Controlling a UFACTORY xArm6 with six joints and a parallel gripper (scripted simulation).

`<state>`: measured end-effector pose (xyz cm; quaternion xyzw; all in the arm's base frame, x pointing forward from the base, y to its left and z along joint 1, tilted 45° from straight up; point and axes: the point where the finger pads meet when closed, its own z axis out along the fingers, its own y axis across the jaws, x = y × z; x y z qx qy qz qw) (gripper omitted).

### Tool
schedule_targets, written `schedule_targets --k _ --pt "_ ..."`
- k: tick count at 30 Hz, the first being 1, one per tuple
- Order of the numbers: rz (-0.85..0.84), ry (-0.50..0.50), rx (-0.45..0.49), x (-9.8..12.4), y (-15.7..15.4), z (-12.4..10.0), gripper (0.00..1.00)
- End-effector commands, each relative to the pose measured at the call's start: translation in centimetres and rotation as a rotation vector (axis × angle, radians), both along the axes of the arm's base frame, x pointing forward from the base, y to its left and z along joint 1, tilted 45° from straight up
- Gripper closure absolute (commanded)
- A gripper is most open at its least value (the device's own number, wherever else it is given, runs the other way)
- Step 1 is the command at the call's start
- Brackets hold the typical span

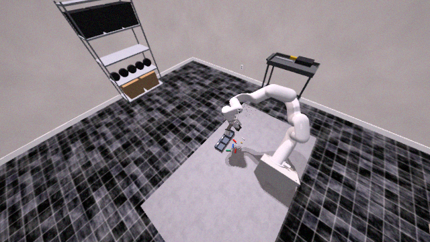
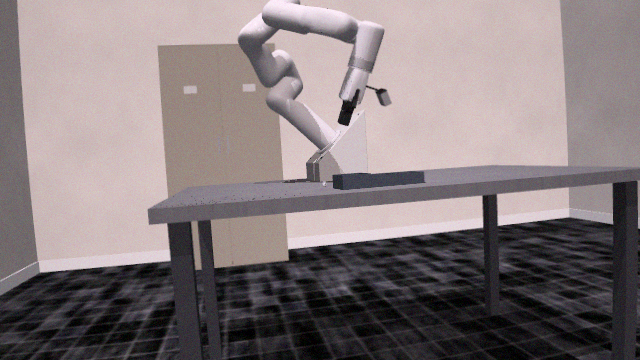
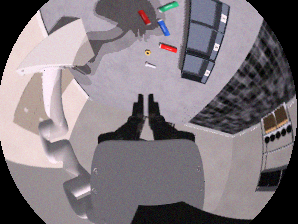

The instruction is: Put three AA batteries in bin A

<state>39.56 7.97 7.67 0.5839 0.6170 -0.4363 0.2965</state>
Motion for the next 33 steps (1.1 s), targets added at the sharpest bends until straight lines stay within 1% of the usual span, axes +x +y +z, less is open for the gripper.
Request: schedule_targets --k 1,12,14,15,29,31,32,33 --pt "-0.036 -0.154 0.009 0.0 0.3 -0.1 0.93" --pt "-0.134 -0.417 0.036 -0.4 1.0 -0.6 0.93" --pt "-0.134 -0.417 0.036 -0.4 1.0 -0.6 0.93" --pt "-0.159 -0.481 0.045 -0.5 1.2 -0.7 0.93" --pt "-0.313 -0.792 0.096 -1.1 1.9 -1.2 0.93" --pt "-0.313 -0.792 0.096 -1.1 1.9 -1.2 0.93" --pt "-0.348 -0.857 0.109 -1.2 2.1 -1.3 0.93" --pt "-0.359 -0.874 0.112 -1.2 2.1 -1.3 0.93"
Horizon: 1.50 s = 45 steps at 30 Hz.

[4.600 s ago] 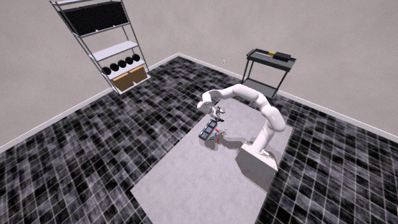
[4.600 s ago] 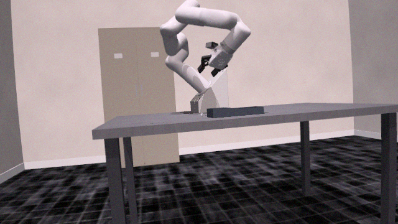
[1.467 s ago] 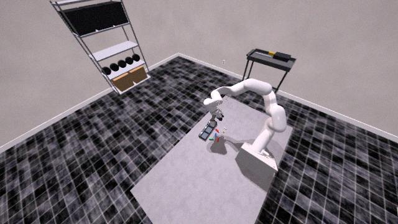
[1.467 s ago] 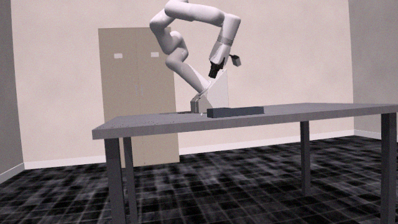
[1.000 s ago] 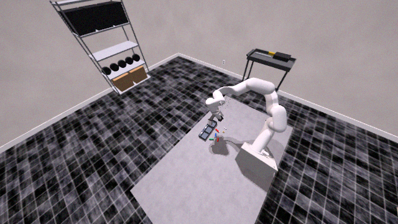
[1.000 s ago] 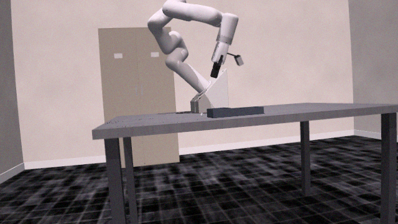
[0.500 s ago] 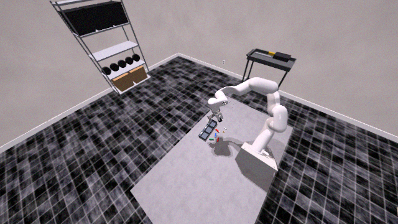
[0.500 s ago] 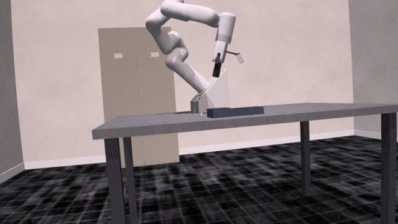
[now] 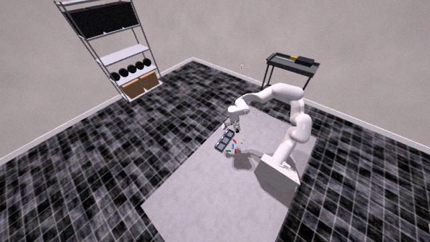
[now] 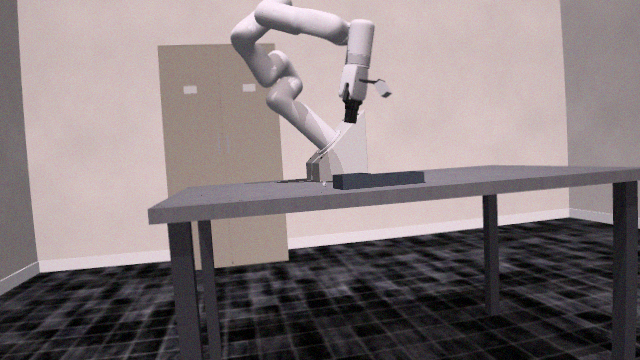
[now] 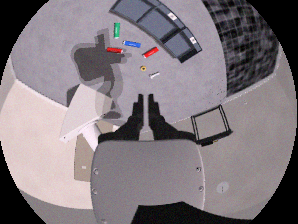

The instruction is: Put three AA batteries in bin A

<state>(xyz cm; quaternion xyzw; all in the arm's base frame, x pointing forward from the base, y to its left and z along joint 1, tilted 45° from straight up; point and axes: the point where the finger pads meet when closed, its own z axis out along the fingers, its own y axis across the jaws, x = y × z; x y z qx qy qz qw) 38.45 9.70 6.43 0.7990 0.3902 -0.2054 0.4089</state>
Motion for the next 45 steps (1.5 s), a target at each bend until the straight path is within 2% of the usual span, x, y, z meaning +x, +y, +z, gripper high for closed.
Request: schedule_targets --k 1,13,15,16,28,38,40,45 --pt "-0.059 -0.145 0.031 -0.1 0.4 -0.1 0.93" --pt "-0.21 -0.398 0.105 -0.9 1.2 -0.6 0.93" --pt "-0.21 -0.398 0.105 -0.9 1.2 -0.6 0.93" --pt "-0.248 -0.459 0.124 -1.1 1.5 -0.7 0.93" --pt "-0.414 -0.689 0.207 -1.9 2.1 -1.0 0.93" --pt "-0.415 -0.69 0.208 -1.9 2.1 -1.0 0.93" --pt "-0.349 -0.615 0.204 -0.6 1.1 -1.5 0.93" --pt "-0.342 -0.608 0.203 2.5 -1.4 -2.5 0.93"
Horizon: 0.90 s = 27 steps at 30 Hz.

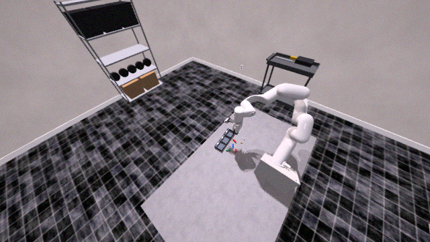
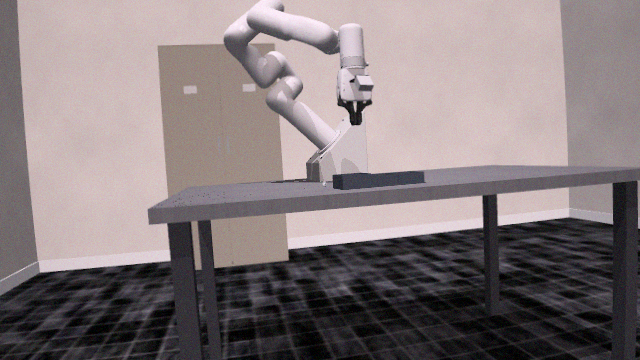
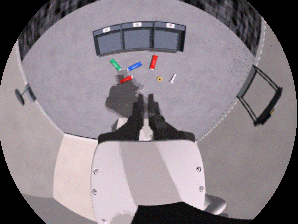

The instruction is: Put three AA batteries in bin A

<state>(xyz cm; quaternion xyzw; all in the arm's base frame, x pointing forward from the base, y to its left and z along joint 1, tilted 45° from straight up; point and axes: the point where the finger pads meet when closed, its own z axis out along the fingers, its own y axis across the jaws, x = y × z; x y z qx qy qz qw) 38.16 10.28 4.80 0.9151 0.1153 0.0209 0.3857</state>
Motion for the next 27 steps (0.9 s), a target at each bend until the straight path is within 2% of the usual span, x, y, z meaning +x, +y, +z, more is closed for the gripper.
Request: schedule_targets --k 1,4,18,27 --pt "0.023 0.021 -0.001 3.4 -2.5 -1.1 0.93" --pt "0.023 0.021 -0.001 4.1 -3.0 -1.3 0.93" --pt "0.024 0.02 -0.001 12.6 -10.0 -4.1 0.93" --pt "0.024 0.02 -0.001 12.6 -10.0 -4.1 0.93"
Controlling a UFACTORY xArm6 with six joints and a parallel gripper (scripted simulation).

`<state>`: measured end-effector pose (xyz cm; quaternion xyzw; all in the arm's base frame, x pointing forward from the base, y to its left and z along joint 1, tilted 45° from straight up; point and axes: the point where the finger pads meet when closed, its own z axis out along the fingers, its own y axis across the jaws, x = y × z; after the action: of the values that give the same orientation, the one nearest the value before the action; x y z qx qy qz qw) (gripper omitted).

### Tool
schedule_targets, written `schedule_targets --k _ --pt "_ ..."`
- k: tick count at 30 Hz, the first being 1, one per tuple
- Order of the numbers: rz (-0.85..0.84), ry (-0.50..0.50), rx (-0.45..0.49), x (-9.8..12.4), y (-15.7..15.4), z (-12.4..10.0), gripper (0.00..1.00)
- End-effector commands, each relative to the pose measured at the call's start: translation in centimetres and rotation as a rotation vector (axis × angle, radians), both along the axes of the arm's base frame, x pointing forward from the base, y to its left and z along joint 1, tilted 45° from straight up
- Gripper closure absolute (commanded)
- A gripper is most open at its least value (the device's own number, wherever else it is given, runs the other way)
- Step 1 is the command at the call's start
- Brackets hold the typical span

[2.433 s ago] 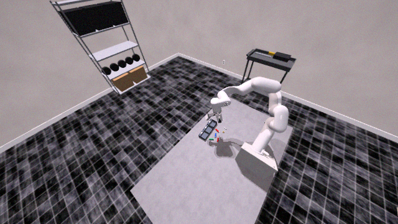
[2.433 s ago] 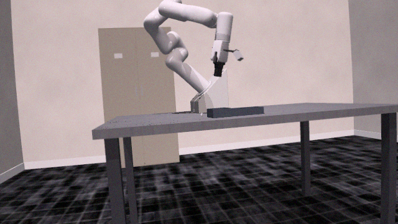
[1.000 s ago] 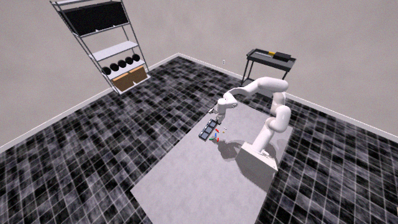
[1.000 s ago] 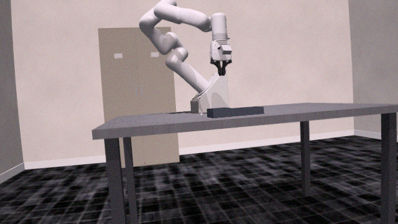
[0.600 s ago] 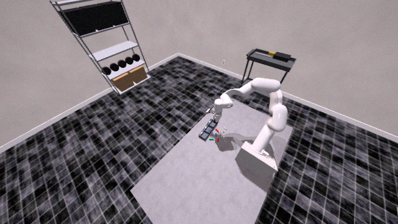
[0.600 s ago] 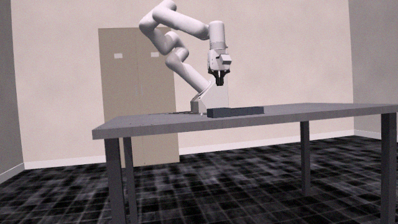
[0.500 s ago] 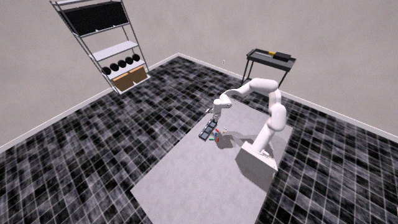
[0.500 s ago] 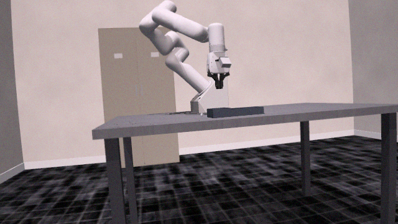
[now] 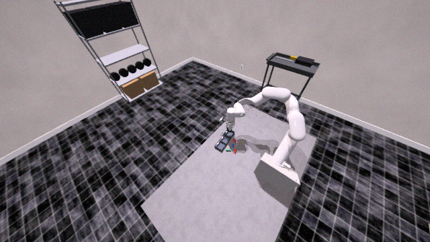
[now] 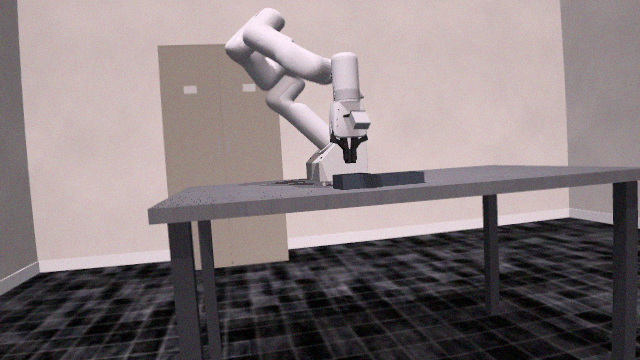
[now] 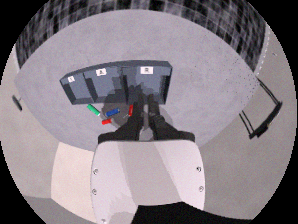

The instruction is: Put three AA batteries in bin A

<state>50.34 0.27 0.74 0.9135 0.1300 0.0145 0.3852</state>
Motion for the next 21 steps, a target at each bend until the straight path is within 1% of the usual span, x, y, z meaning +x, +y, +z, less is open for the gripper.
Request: schedule_targets --k 1,9,11,21 --pt "0.001 -0.003 0.001 0.4 0.0 0.0 0.93" --pt "0.001 -0.003 0.001 0.6 -1.3 -1.3 0.93" --pt "0.001 -0.003 0.001 0.6 -1.3 -1.3 0.93" --pt "0.001 -0.003 0.001 1.0 -3.2 -3.2 0.93"
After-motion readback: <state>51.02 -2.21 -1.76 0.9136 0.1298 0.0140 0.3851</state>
